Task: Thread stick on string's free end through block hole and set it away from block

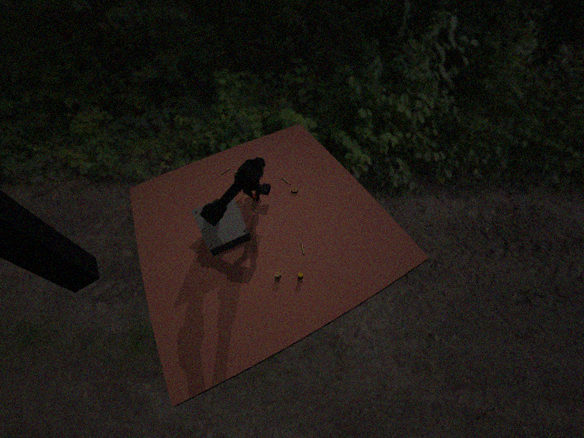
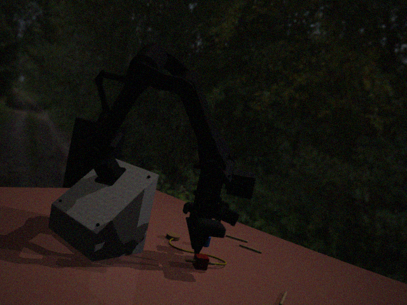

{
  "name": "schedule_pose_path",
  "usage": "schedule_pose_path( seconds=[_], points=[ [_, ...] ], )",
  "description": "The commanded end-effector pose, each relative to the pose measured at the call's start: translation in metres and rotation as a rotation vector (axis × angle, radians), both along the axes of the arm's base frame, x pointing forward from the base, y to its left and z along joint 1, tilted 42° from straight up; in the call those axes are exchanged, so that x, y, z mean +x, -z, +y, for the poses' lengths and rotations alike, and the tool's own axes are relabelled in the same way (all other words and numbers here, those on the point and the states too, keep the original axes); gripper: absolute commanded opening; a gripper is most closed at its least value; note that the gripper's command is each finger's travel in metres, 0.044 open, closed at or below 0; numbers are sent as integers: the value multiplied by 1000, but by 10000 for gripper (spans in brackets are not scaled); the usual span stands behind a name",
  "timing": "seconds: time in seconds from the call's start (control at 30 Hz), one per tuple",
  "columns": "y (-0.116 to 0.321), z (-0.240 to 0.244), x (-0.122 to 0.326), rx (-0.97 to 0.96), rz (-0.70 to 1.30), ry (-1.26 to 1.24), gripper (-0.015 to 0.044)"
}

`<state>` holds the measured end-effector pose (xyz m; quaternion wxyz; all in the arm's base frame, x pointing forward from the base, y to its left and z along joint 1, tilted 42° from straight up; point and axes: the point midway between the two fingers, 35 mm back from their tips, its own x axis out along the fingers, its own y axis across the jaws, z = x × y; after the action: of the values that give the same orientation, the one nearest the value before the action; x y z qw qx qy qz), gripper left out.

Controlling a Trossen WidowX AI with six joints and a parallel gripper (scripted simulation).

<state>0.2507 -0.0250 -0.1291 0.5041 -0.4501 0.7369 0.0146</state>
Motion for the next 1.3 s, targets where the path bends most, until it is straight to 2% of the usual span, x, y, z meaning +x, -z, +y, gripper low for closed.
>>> schedule_pose_path(
  seconds=[0.0,0.57,1.27],
  points=[
    [5,-6,-5,-6,11,0,123],
    [24,-25,-10,-11,13,1,123],
    [24,-25,-10,-11,13,1,123]
  ],
)
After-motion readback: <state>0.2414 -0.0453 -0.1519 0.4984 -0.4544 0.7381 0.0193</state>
